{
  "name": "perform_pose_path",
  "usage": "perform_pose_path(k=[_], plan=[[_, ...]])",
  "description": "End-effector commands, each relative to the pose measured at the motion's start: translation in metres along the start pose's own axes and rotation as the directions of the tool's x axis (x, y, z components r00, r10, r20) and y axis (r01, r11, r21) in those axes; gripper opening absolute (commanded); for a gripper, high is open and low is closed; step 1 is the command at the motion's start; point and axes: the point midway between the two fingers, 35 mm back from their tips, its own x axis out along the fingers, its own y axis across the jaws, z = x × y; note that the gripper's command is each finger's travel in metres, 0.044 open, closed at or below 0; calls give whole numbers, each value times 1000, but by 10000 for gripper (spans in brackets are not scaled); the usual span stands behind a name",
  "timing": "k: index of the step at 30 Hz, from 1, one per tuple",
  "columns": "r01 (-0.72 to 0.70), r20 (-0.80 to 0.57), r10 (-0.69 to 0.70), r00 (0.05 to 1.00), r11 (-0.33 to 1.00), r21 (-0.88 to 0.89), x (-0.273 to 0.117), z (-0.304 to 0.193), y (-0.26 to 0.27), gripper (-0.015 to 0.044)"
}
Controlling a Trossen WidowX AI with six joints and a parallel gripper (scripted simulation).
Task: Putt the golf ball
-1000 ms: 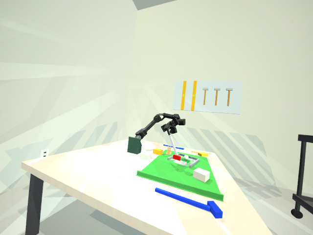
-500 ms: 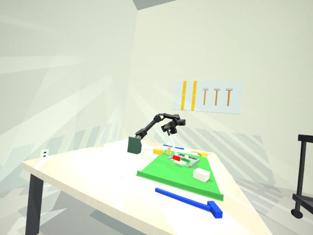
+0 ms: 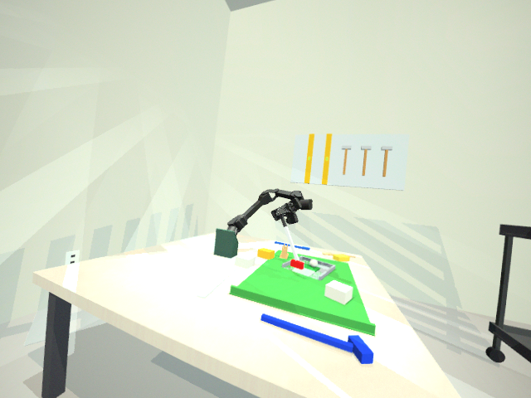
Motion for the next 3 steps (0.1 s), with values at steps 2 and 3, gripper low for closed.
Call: perform_pose_path(k=[2, 3], plan=[[0, 0, 0, 1000, 1000, 3, 1, 0, 0, 0], [0, 0, 0, 1000, 1000, 3, 1, 0, 0, 0]])
